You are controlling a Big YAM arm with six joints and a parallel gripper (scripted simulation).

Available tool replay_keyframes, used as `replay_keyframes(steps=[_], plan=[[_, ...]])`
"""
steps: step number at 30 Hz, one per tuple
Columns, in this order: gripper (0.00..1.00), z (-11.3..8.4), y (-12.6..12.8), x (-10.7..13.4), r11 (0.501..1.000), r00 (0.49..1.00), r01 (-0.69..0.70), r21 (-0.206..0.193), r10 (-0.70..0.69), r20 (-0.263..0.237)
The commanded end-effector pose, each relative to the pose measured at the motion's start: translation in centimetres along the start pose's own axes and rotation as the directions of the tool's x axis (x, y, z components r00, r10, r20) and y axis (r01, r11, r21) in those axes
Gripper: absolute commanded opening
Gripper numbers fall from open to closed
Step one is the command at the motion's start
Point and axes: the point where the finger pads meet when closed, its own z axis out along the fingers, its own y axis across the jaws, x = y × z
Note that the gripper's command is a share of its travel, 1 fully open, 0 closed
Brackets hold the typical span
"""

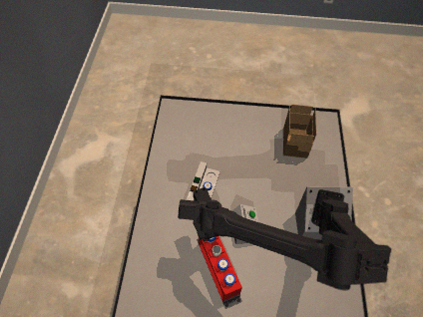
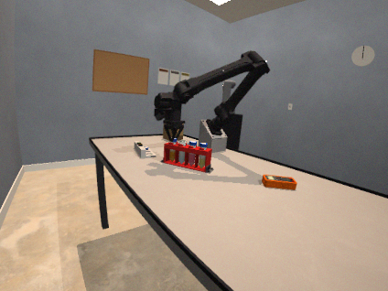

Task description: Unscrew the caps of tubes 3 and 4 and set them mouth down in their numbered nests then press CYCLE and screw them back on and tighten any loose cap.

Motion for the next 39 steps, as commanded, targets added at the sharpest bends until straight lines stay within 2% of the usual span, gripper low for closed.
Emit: replay_keyframes(steps=[1, 2, 4, 6, 8, 12, 18, 19, 21, 23, 29, 35, 36, 38, 39], plan=[[0.00, 0.02, 0.15, -0.26, 0.961, 0.961, 0.278, -0.001, -0.278, -0.003], [0.00, -0.49, 0.83, -0.12, 0.953, 0.953, 0.303, -0.012, -0.303, 0.010], [0.00, 0.10, 0.09, -0.34, 0.921, 0.921, 0.389, 0.000, -0.389, -0.006], [0.00, 0.10, 0.09, -0.34, 0.921, 0.921, 0.389, 0.000, -0.389, -0.006], [0.00, 0.05, 0.10, -0.36, 0.878, 0.878, 0.479, -0.001, -0.479, -0.006], [0.00, -0.02, 0.12, -0.36, 0.766, 0.766, 0.643, -0.002, -0.643, -0.005], [0.00, -0.07, 0.13, -0.35, 0.556, 0.556, 0.831, -0.004, -0.831, -0.004], [0.00, -0.07, 0.13, -0.35, 0.543, 0.543, 0.840, -0.004, -0.840, -0.005], [0.00, -0.08, 0.15, -0.33, 0.456, 0.456, 0.890, -0.004, -0.890, -0.005], [0.00, -0.08, 0.15, -0.33, 0.456, 0.456, 0.890, -0.004, -0.890, -0.005], [0.00, -0.10, 0.15, -0.34, 0.174, 0.174, 0.985, -0.006, -0.985, -0.004], [0.00, -0.13, 0.19, -0.35, -0.110, -0.110, 0.994, -0.006, -0.994, -0.002], [0.00, -0.14, 0.21, -0.36, -0.125, -0.125, 0.992, -0.006, -0.992, -0.002], [0.00, -0.14, 0.22, -0.34, -0.224, -0.224, 0.974, -0.007, -0.975, -0.001], [0.00, -0.14, 0.22, -0.34, -0.224, -0.224, 0.974, -0.007, -0.975, -0.001]])
